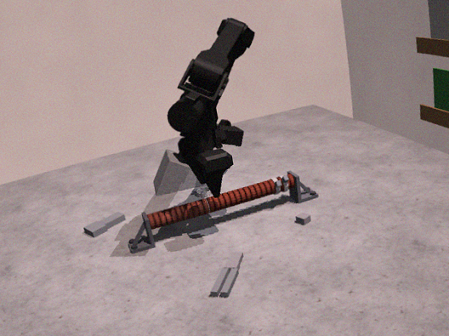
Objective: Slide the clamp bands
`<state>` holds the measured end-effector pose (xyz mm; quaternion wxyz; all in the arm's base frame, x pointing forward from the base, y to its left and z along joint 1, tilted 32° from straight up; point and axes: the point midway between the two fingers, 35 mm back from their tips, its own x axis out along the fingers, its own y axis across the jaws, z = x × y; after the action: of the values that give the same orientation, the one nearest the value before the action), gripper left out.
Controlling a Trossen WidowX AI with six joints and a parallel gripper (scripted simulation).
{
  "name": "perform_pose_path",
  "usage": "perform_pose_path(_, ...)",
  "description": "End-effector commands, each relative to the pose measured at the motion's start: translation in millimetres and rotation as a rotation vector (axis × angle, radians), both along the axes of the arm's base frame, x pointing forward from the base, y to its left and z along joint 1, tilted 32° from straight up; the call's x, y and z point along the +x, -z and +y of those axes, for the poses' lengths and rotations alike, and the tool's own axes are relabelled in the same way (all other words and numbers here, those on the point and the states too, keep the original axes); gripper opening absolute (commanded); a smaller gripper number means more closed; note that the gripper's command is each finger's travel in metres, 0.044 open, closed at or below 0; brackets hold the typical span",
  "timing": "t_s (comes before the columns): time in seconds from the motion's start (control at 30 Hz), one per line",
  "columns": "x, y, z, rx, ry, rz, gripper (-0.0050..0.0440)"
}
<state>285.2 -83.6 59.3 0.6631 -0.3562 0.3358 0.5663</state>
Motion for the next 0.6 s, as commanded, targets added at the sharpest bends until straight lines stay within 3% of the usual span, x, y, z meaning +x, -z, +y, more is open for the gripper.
perform_pose_path(0.0, -3.1, 27.0, 5.4, 0.009, -0.006, 0.02, 0.044)
perform_pose_path(0.57, -1.4, 35.7, 10.3, 0.009, -0.006, 0.02, 0.044)
